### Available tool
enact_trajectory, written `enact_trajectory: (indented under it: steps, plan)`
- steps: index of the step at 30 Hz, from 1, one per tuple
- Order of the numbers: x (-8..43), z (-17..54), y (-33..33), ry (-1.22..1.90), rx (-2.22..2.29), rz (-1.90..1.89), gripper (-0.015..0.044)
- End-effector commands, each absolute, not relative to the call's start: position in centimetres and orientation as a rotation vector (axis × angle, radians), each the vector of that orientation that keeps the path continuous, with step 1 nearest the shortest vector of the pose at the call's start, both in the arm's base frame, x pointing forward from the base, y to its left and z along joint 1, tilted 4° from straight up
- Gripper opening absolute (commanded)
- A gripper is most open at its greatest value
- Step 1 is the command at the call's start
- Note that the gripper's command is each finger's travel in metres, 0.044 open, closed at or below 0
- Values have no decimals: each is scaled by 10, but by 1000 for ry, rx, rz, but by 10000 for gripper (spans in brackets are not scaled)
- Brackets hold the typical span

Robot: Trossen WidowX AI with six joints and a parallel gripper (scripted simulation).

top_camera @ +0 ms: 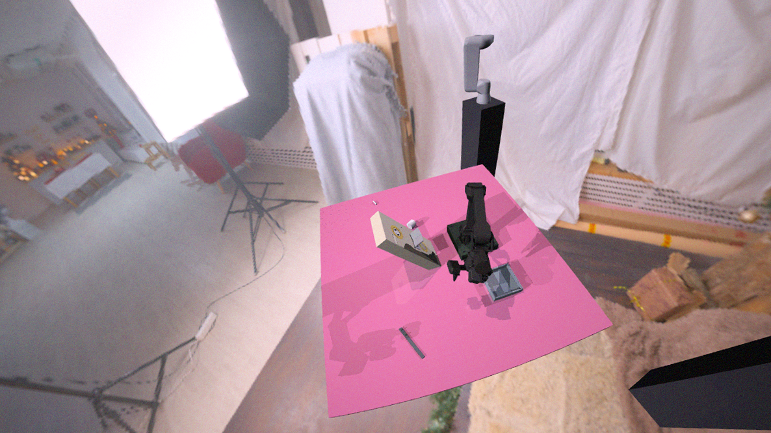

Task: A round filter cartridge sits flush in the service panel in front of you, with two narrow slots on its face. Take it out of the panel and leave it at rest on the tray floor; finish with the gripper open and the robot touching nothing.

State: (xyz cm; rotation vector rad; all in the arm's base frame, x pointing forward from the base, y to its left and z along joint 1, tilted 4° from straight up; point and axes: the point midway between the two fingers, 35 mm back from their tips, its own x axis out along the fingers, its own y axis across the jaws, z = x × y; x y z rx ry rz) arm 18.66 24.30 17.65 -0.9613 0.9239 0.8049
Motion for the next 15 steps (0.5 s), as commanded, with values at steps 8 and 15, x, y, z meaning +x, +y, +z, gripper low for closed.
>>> enact_trajectory:
  steps: [8, 15]
  plan:
    - [244, 196, 185, 915, -730, 654, 190]
    - [285, 219, 108, 848, -528, 463, 110]
